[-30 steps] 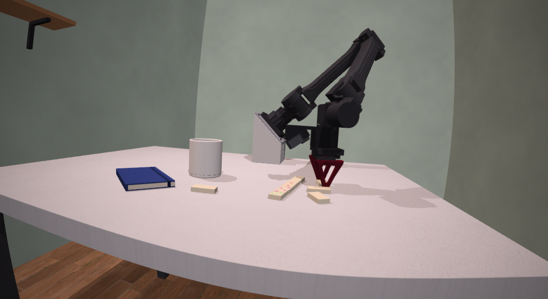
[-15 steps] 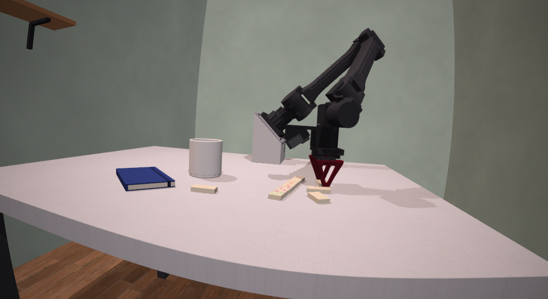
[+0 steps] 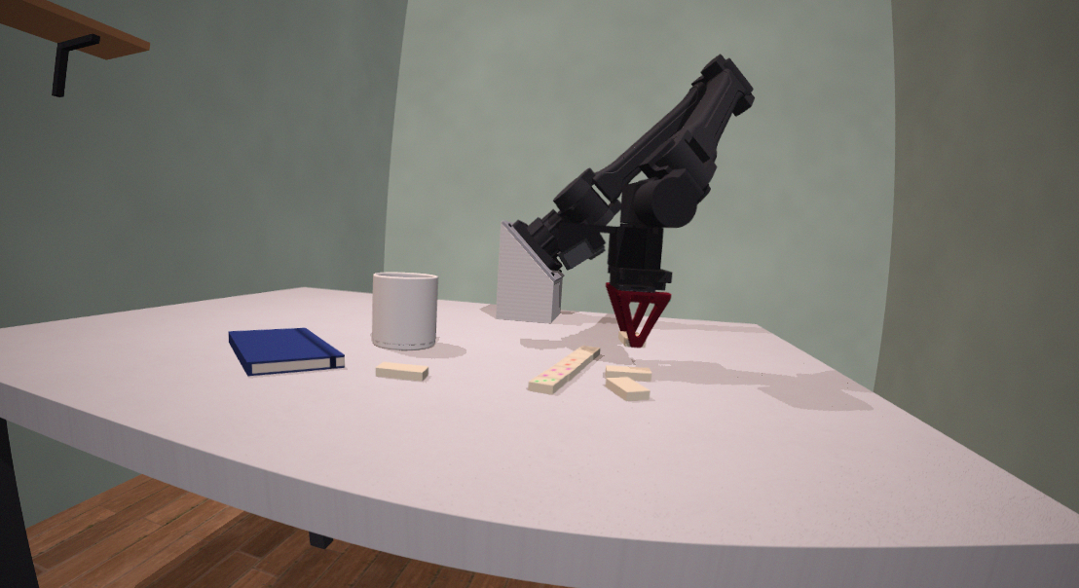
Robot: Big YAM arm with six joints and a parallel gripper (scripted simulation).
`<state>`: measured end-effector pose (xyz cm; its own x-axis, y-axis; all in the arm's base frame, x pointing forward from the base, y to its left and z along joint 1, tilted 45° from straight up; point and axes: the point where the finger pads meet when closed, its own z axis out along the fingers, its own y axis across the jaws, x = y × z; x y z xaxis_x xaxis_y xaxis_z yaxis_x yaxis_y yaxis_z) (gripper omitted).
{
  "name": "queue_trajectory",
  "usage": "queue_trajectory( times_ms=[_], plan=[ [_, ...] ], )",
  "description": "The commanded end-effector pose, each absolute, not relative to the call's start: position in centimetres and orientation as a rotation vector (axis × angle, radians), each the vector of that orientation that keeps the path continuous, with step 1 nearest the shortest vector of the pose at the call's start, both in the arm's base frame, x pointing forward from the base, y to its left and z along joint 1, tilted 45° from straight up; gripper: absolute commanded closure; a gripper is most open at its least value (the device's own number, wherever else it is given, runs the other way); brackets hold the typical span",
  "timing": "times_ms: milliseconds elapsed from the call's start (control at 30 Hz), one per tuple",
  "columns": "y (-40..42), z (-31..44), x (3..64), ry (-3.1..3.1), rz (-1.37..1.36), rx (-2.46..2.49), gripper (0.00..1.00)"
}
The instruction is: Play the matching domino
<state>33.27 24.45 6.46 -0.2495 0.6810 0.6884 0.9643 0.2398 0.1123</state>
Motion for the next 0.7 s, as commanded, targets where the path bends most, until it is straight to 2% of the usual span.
queue_trajectory(
  times_ms=[0, 667],
  plan=[
    [24.3, 7.6, 34.2, -2.029, -0.772, -1.487, 0.5],
    [21.2, 10.1, 33.9, -2.024, -0.772, -1.489, 0.5]
  ],
)
